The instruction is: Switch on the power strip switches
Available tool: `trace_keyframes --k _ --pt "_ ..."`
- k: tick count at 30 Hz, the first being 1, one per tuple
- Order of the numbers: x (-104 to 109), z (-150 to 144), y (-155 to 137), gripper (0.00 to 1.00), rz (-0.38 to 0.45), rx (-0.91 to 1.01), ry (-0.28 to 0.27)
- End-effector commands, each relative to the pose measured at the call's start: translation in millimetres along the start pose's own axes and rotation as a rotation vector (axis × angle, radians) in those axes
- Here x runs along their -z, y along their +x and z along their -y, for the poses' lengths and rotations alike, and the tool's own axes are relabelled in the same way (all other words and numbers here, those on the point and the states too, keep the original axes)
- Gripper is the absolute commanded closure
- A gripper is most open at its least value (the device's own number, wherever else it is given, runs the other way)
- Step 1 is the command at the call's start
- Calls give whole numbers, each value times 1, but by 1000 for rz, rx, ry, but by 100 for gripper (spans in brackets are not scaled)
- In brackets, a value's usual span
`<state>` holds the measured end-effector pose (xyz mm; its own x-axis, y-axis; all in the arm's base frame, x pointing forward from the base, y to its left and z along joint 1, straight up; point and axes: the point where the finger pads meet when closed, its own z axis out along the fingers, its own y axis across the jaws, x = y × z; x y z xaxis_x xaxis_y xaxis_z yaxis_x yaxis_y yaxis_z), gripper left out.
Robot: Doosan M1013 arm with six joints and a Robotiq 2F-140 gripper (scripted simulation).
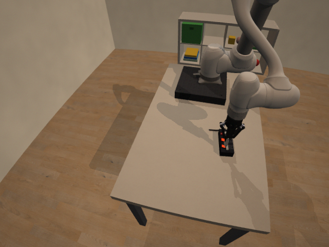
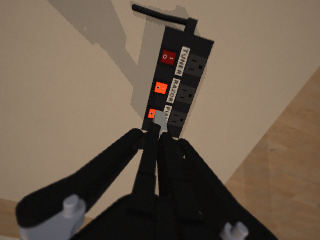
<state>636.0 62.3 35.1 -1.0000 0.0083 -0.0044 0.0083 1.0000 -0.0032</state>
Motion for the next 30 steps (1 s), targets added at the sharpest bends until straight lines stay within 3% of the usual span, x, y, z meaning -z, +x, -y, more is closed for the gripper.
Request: trace_keyframes --k 1,8,30 --pt "7 0 0 100 0 0 0" --pt "20 0 0 100 0 0 0" --pt "21 0 0 100 0 0 0"
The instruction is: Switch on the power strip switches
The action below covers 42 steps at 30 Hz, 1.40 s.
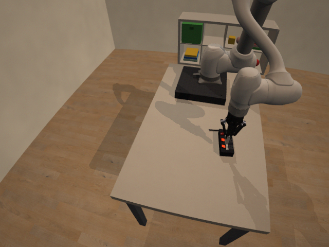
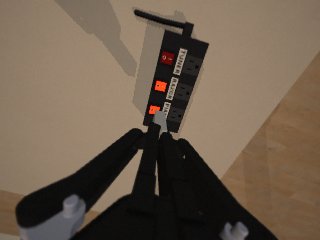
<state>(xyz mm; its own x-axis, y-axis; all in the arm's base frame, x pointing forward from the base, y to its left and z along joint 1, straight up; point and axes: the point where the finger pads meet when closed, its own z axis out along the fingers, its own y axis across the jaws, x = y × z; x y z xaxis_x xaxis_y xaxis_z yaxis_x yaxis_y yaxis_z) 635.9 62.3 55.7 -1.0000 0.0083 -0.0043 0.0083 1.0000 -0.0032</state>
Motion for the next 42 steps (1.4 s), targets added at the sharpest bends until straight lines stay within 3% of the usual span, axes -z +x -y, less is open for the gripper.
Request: trace_keyframes --k 1,15,26,42 --pt "0 0 0 0 0 0 0" --pt "30 0 0 0 0 0 0" --pt "79 0 0 0 0 0 0" --pt "84 0 0 0 0 0 0"
